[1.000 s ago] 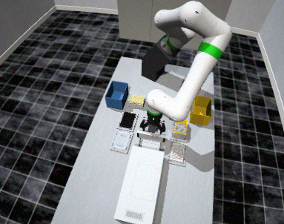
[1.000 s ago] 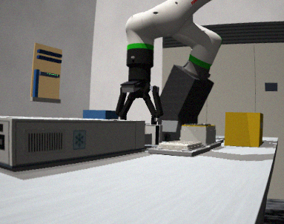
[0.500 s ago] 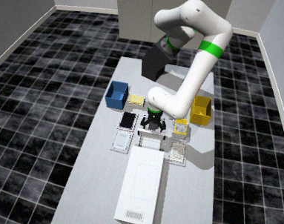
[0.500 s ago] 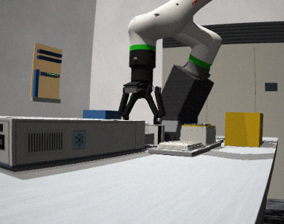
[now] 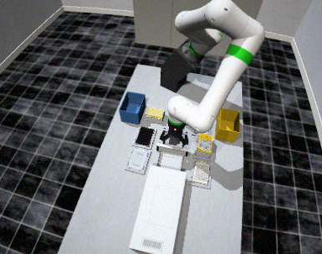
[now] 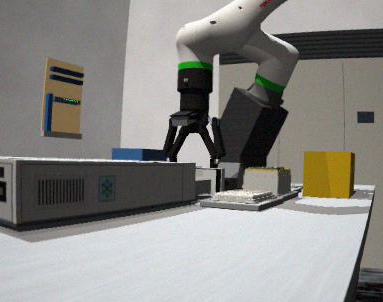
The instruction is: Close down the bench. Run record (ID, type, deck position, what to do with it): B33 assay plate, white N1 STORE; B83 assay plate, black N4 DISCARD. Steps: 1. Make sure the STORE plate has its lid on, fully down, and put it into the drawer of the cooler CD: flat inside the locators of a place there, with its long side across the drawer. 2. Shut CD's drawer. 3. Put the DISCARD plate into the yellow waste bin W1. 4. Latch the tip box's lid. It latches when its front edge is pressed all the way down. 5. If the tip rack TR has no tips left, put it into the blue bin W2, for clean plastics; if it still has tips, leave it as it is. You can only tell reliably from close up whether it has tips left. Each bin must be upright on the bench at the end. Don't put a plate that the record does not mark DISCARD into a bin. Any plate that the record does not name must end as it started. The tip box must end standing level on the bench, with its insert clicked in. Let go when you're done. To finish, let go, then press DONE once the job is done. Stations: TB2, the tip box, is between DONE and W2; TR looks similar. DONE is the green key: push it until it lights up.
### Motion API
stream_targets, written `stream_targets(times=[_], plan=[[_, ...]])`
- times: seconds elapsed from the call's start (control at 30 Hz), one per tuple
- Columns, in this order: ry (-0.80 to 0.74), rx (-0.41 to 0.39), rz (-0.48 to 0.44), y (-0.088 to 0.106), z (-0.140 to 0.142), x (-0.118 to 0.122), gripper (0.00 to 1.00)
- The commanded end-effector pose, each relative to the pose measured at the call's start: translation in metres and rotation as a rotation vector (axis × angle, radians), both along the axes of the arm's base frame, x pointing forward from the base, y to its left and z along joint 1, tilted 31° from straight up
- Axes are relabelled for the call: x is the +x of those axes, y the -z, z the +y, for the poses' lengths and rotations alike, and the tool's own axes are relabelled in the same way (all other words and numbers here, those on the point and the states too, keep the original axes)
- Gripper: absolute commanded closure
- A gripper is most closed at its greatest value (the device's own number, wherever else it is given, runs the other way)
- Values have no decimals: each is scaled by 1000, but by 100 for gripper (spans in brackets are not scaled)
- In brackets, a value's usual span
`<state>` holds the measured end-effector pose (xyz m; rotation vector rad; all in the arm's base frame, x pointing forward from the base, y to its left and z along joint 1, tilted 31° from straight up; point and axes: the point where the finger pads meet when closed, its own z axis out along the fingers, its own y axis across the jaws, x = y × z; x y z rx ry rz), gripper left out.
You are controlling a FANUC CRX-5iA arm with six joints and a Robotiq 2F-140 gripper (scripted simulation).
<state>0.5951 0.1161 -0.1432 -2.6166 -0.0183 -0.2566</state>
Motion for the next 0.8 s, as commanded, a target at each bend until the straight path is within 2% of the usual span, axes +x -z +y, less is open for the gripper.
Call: stream_targets(times=[0.0,0.77], plan=[[1,0,-2,0,0,-3,22],[1,0,-2,5,1,-29,22]])
